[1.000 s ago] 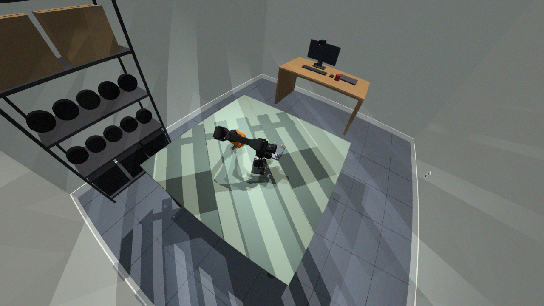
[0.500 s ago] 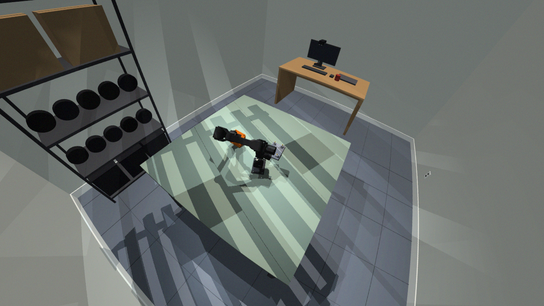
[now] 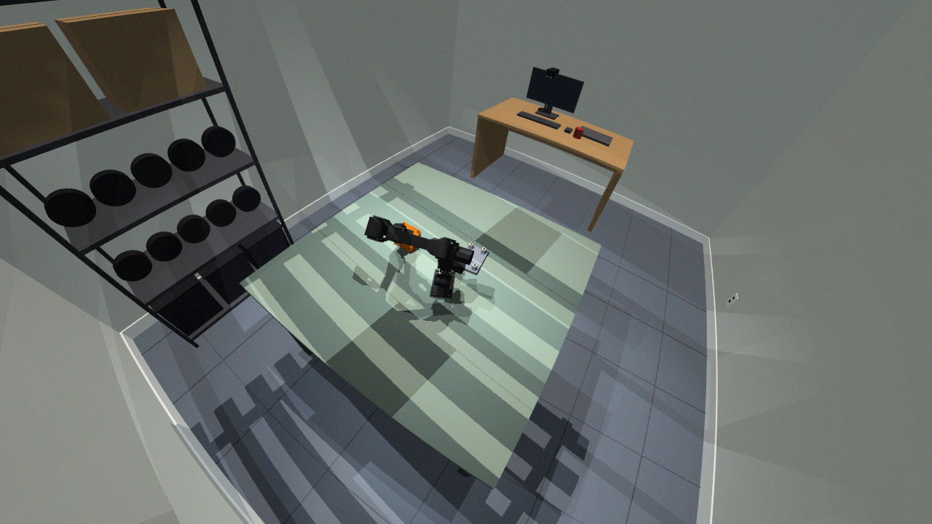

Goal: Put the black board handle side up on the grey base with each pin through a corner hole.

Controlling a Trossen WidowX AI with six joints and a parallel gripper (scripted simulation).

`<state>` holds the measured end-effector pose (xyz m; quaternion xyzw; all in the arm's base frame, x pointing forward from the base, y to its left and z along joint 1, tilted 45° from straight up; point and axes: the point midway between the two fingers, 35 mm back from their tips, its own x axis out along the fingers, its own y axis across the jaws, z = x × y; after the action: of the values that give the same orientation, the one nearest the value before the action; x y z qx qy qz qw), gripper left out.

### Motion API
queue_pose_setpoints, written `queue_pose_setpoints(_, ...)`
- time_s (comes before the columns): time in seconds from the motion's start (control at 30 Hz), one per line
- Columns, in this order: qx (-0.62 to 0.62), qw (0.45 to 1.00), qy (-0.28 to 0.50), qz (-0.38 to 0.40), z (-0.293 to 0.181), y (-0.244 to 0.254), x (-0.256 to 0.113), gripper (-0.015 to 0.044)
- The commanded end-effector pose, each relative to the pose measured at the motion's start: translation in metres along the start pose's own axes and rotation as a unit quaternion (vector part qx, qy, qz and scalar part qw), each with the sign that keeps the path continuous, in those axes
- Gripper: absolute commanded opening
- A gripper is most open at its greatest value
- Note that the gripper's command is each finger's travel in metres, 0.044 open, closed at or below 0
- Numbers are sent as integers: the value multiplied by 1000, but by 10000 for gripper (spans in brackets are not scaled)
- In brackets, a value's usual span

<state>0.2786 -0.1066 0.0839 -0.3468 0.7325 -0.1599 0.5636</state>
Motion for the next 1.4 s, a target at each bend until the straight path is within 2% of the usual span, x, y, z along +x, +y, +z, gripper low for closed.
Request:
queue_pose_setpoints(0.0,0,1000,-4,0,3,0,-10,0)
queue_pose_setpoints(0.9,0,1000,-3,0,1,2,-78,0)
queue_pose_setpoints(1.37,21,1000,-5,3,20,19,-83,0)
